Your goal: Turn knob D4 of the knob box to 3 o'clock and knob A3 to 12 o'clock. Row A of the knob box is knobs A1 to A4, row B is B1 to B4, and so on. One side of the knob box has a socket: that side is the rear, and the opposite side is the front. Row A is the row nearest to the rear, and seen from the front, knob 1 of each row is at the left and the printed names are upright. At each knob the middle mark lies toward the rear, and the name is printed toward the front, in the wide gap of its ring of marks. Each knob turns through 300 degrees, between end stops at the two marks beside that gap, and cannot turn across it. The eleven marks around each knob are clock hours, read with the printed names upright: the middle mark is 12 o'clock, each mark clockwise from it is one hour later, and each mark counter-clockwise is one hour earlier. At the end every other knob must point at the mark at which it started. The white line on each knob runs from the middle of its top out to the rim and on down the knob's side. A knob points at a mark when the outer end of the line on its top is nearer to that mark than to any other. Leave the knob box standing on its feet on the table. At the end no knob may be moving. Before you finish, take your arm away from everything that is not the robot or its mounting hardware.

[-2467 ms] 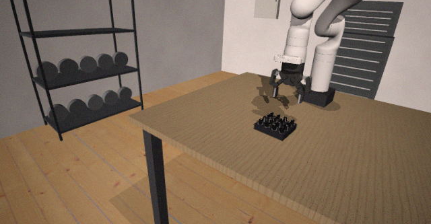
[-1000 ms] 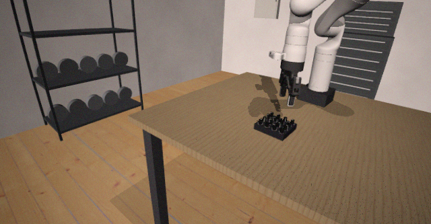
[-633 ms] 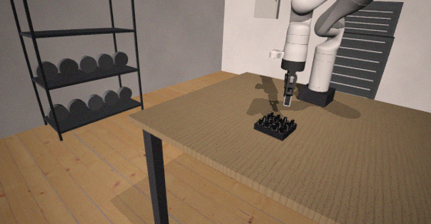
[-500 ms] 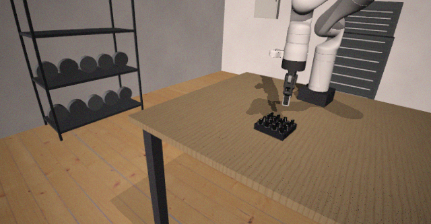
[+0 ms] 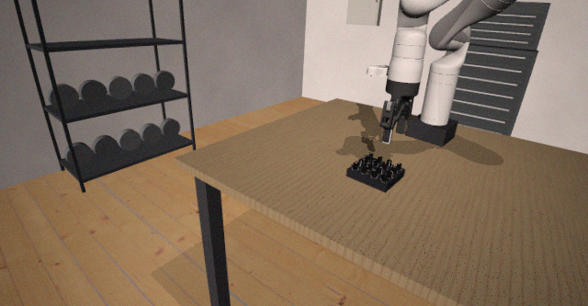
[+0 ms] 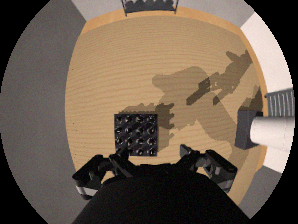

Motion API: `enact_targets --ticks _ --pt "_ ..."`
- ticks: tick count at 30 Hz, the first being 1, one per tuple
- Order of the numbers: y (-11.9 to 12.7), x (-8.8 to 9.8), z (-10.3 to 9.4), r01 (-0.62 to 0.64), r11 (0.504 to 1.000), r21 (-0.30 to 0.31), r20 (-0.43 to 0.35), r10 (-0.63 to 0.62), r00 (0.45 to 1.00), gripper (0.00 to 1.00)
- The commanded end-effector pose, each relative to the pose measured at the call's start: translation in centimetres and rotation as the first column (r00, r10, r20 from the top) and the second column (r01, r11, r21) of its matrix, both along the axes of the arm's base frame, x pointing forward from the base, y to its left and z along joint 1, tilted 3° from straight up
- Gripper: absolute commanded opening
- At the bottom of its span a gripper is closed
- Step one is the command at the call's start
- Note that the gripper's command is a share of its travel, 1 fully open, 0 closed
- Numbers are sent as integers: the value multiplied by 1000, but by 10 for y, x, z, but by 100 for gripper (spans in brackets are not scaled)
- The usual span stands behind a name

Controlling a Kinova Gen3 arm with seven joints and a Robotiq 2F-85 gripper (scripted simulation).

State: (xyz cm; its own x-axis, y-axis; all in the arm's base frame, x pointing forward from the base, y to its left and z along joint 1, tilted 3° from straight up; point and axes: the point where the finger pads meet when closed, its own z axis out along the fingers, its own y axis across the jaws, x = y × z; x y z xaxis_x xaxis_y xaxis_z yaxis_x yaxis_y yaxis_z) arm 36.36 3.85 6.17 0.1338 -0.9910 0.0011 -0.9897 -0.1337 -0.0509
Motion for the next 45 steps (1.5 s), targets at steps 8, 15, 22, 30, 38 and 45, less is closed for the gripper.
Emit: enact_targets --ticks 8,15,22,30,38,45 --pt "3 2 2 75 997 1 -4 -75 997 100" --pt "4 2 2 92 996 2 -3 -92 996 100" --pt "4 2 2 87 996 3 -3 -87 996 19" --pt "4 2 2 87 996 3 -3 -87 996 19" --pt "4 2 2 87 996 3 -3 -87 996 19" --pt "4 2 2 87 996 3 -3 -87 996 19"
